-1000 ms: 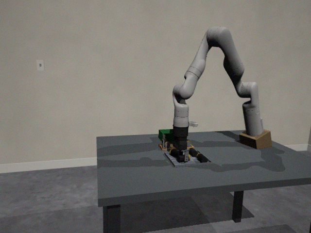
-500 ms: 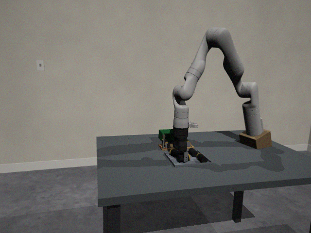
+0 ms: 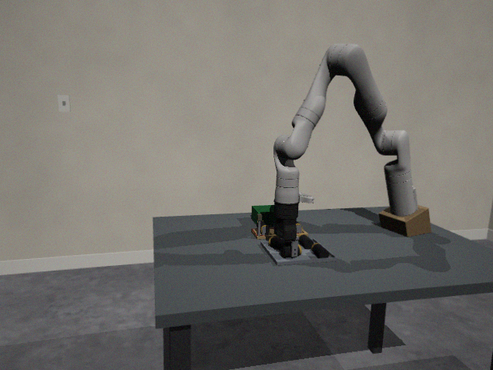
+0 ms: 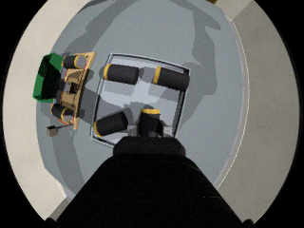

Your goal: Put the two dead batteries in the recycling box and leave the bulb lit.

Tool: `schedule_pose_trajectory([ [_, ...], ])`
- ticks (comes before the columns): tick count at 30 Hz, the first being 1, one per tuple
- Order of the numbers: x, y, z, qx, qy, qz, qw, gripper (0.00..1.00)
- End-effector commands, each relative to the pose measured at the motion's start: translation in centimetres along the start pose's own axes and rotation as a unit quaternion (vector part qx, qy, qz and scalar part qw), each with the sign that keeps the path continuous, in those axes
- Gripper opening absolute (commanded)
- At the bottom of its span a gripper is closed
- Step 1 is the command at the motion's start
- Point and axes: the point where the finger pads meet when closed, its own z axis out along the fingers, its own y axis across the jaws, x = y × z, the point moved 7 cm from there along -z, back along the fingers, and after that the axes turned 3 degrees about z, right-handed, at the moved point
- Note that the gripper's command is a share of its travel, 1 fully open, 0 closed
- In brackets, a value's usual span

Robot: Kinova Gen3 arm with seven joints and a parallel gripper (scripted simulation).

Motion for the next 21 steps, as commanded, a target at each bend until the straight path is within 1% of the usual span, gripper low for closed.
schedule_pose_trajectory([
  [1, -0.1, 0.0, -0.1, 0.0, -0.001, 0.0, 1.0, 0.57],
  [12, -0.1, 0.0, -0.1, 0.0, -0.001, 0.0, 1.0, 0.57],
  [14, -0.1, 0.0, -0.5, 0.0, -0.001, 0.0, 1.0, 0.57],
  [17, -0.1, 0.0, -1.6, 0.0, -0.001, 0.0, 1.0, 0.57],
  [19, -0.1, 0.0, -1.6, 0.0, -0.001, 0.0, 1.0, 0.57],
  [21, -0.1, 0.0, -2.6, 0.0, -0.001, 0.0, 1.0, 0.57],
])
